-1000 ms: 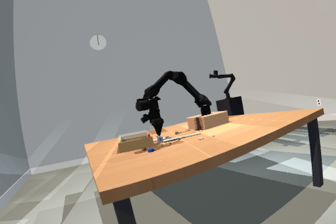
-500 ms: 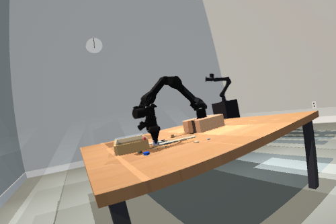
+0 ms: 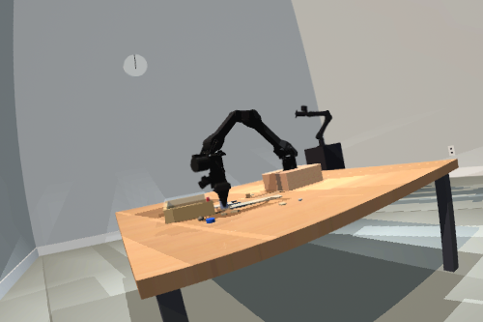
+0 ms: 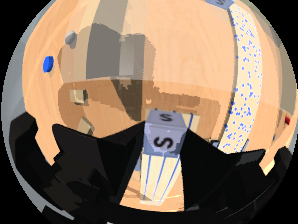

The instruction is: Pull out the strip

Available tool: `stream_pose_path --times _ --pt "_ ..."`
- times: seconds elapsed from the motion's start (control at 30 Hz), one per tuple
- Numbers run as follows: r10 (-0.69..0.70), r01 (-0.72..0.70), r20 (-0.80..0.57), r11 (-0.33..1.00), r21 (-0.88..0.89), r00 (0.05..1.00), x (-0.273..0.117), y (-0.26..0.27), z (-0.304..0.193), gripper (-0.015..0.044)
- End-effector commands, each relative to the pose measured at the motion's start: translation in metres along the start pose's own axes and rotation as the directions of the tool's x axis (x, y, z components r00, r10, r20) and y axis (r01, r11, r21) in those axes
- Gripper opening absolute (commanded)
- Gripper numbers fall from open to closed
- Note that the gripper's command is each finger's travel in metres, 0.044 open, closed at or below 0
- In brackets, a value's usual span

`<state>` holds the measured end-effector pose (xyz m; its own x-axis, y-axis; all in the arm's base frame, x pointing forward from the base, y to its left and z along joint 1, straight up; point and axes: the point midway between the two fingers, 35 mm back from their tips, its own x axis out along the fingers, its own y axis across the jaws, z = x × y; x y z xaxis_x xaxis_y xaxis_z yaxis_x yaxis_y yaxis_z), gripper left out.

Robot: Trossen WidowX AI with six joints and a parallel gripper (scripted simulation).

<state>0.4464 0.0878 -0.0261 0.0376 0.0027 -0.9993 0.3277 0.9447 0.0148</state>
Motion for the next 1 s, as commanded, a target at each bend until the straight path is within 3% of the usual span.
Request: stream_pose_path --times 0.0,0.17,0.97 --pt "0.000 0.000 0.001 1.000 0.000 1.000 0.000 0.000 0.000 0.0105" --pt "0.000 0.000 0.001 1.000 0.000 1.000 -0.002 -0.001 -0.001 0.0000" --pt "-0.004 0.004 -0.008 1.000 -0.005 1.000 -0.043 -0.034 -0.058 0.0000"
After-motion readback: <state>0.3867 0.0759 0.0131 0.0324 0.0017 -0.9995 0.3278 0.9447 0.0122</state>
